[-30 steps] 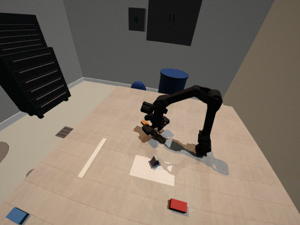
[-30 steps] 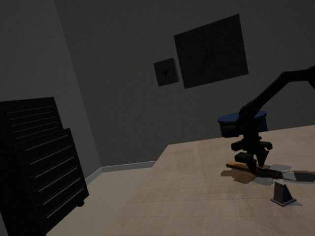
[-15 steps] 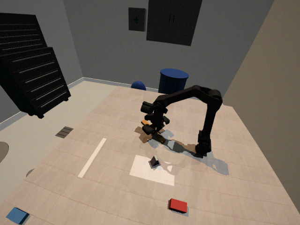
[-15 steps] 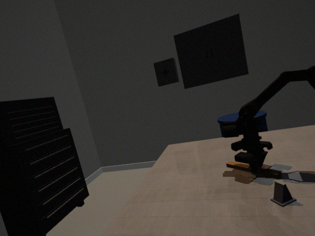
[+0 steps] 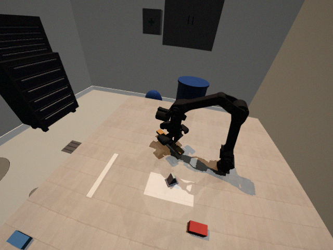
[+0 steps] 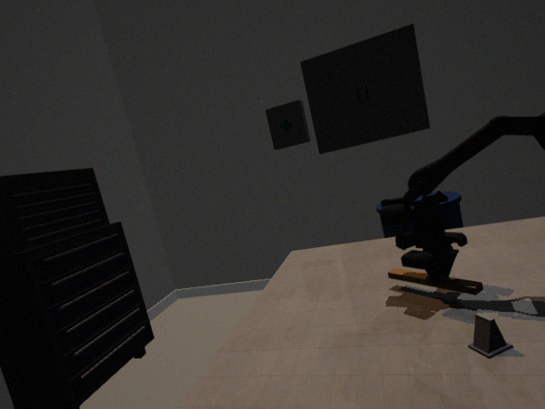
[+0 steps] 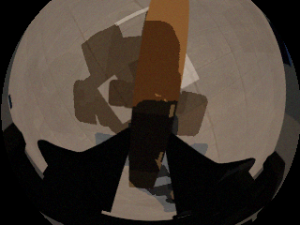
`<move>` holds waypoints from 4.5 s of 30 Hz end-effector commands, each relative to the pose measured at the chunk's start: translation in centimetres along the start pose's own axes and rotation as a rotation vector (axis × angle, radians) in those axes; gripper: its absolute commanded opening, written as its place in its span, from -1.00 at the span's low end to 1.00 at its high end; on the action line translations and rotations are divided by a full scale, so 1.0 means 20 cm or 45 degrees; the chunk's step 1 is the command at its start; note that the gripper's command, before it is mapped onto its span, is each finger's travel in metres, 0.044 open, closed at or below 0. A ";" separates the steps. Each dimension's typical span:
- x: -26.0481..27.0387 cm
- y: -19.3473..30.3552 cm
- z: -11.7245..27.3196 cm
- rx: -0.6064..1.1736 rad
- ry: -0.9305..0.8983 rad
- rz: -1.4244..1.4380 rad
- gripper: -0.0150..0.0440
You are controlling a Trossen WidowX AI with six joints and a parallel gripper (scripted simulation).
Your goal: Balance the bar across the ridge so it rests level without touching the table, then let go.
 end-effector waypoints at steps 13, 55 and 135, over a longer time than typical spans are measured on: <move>0.00 0.00 0.21 -0.005 -0.009 0.004 -0.49; 0.35 0.42 0.38 -0.001 -0.018 0.781 -0.49; 0.48 0.86 0.17 -0.002 -0.026 1.653 -0.49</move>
Point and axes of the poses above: the point midway between the two fingers, 35 mm back from their tips, its own z axis back along the fingers, its own x axis across the jaws, y = z × x, the point moved 9 cm from there along z, back along the fingers, and after that the axes turned 3 degrees about -z, right-handed, at the moved point
